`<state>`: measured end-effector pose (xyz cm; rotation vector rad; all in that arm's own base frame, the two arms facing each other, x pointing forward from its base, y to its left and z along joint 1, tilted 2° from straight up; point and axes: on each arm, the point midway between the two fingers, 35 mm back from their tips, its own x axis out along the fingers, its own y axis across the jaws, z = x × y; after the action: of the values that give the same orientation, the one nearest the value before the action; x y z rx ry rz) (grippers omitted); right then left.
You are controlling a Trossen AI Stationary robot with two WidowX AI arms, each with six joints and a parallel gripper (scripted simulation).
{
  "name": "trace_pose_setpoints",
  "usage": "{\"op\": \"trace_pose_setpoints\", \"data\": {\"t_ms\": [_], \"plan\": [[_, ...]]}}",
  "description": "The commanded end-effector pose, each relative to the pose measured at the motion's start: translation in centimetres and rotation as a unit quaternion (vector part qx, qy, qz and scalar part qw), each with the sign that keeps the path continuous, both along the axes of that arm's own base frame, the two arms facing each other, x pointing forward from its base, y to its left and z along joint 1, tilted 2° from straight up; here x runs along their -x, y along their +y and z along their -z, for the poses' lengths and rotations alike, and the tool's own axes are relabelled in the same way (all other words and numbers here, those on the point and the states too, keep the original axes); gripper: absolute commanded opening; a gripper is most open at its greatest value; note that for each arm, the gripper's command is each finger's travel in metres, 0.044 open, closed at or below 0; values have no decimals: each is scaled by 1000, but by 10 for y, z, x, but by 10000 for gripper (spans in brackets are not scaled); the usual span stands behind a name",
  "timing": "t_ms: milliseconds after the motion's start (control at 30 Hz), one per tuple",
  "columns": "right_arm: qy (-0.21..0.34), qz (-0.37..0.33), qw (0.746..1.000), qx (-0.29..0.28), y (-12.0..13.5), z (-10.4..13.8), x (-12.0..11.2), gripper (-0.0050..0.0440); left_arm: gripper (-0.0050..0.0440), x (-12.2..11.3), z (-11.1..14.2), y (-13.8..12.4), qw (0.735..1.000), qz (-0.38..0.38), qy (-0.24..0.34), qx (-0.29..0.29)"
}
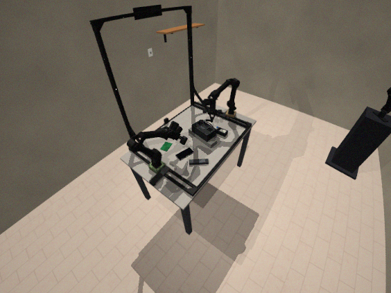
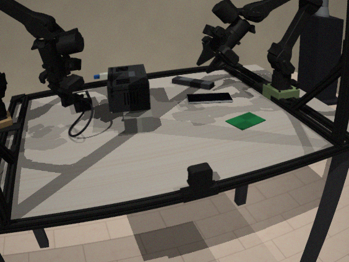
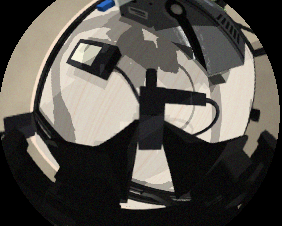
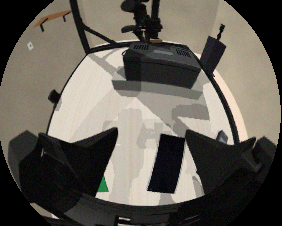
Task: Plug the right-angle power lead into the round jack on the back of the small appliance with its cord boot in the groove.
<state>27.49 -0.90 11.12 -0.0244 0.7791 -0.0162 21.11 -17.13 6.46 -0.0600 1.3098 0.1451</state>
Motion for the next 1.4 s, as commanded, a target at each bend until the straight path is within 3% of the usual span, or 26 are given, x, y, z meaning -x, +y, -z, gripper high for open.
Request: {"op": "trace_pose_setpoints", "data": {"t_ms": [0,467,1067,1367], "plan": [[2,-3,1000,0,1,1,0,400,0,-6,-7,-1,1000,14,-3,5],[2,-3,1000,0,1,1,0,400,0,-38,-12,8,989,149,15,6],[2,-3,1000,0,1,1,0,400,0,-83,-21,30,946,325,5,6],[2,-3,1000,0,1,1,0,400,0,-85,-21,32,943,332,4,6]]}}
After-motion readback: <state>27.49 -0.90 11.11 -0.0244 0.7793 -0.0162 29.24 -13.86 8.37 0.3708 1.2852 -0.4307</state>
